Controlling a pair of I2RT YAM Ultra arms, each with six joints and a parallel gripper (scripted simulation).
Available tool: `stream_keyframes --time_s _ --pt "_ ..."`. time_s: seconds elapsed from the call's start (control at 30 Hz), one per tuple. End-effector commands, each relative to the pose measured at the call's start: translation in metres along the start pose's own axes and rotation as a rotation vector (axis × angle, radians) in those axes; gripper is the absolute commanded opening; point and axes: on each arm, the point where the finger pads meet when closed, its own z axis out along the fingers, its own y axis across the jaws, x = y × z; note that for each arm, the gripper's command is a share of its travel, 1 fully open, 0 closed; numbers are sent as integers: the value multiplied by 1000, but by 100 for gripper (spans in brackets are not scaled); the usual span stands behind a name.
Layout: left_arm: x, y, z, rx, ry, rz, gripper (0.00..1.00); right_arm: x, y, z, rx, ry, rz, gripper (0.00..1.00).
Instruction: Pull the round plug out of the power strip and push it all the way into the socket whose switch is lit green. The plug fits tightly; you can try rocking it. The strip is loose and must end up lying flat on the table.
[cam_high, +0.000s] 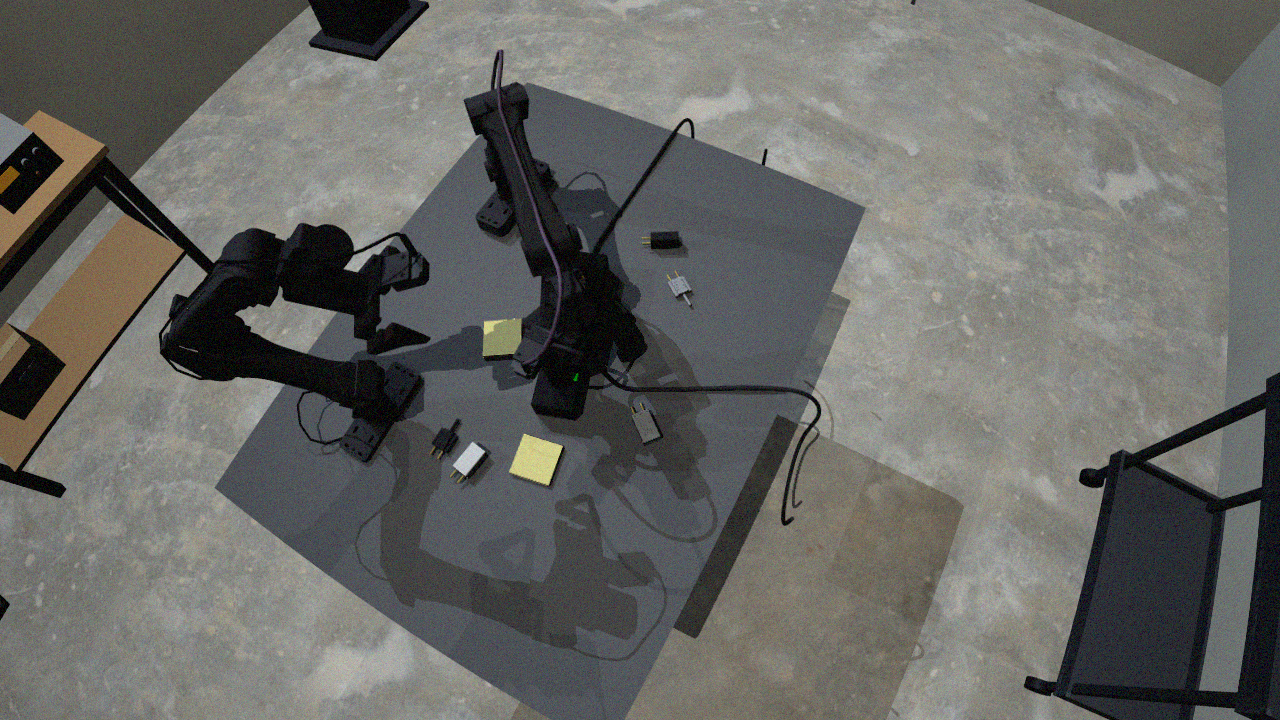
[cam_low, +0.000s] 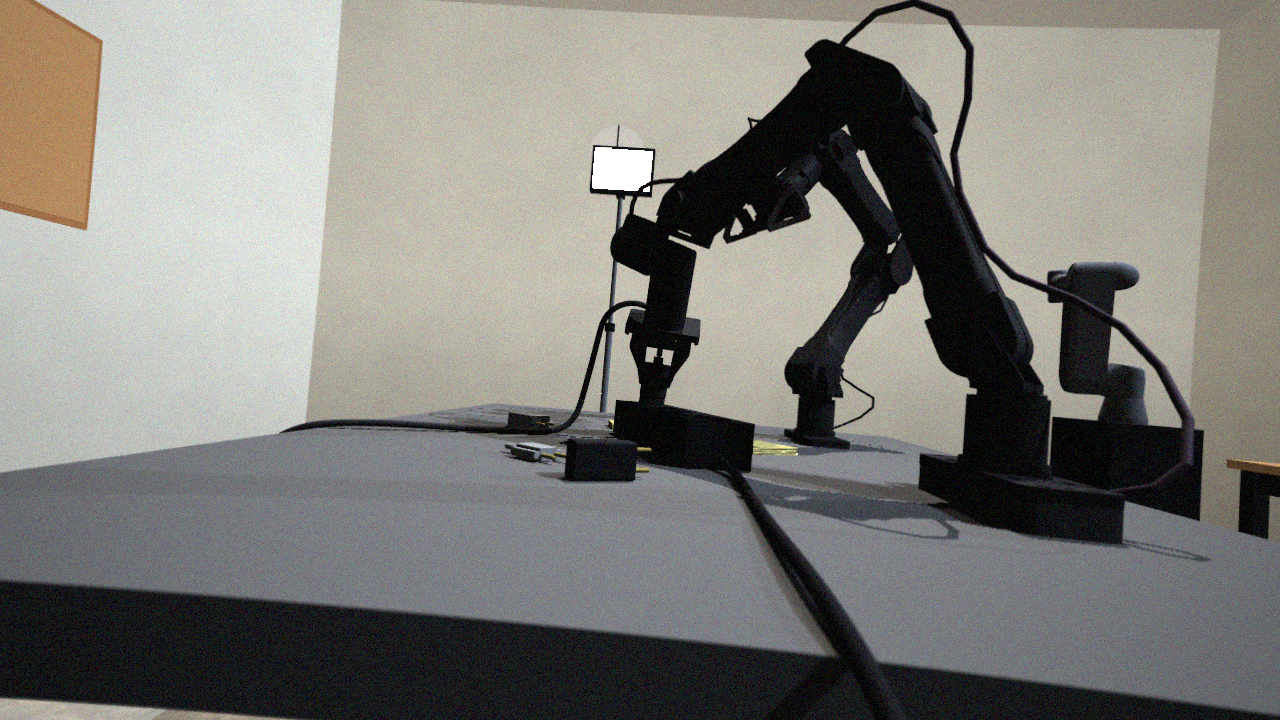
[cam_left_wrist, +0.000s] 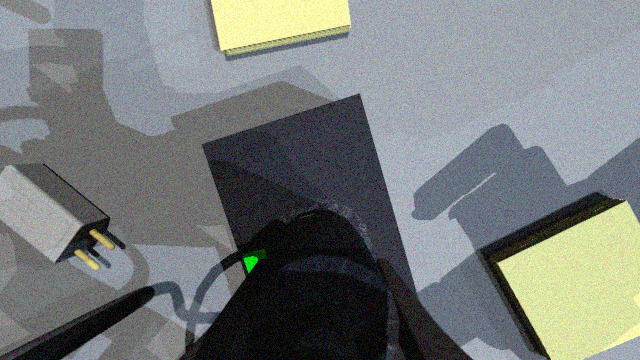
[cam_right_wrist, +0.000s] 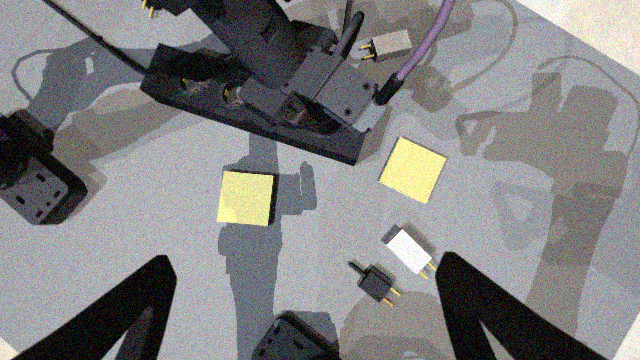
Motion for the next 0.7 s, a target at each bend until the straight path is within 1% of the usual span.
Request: stream_keyframes --time_s 0.0,0.07,0.17,0.23,0.3,0.33,0.4,0.47,0.53,0.6,0.67 --pt "18 -11 9 24 65 -17 33 -7 3 -1 -16 -43 -17 100" --pt "26 -9 16 80 81 -42 33 -4 3 2 -20 -41 -20 100" --pt "32 -4 19 187 60 -91 33 0 4 6 -26 -41 -22 100" --pt "39 -1 24 231 63 -111 33 2 4 9 -28 -43 -23 100" --pt "40 0 24 211 70 -98 33 4 5 11 -31 -46 -22 100" --pt "41 -2 21 197 80 -94 33 5 5 13 -32 -47 -18 100" --pt "48 -12 27 180 121 -87 33 6 5 15 -33 -49 -14 100" --pt "52 -18 31 123 153 -69 33 8 5 17 -35 -50 -13 100" --pt "52 -18 31 123 153 -69 33 8 5 17 -35 -50 -13 100" --pt "54 -25 37 60 169 -44 33 10 5 20 -38 -50 -13 100" --pt "57 -31 43 27 168 -30 33 12 6 22 -40 -49 -13 100"
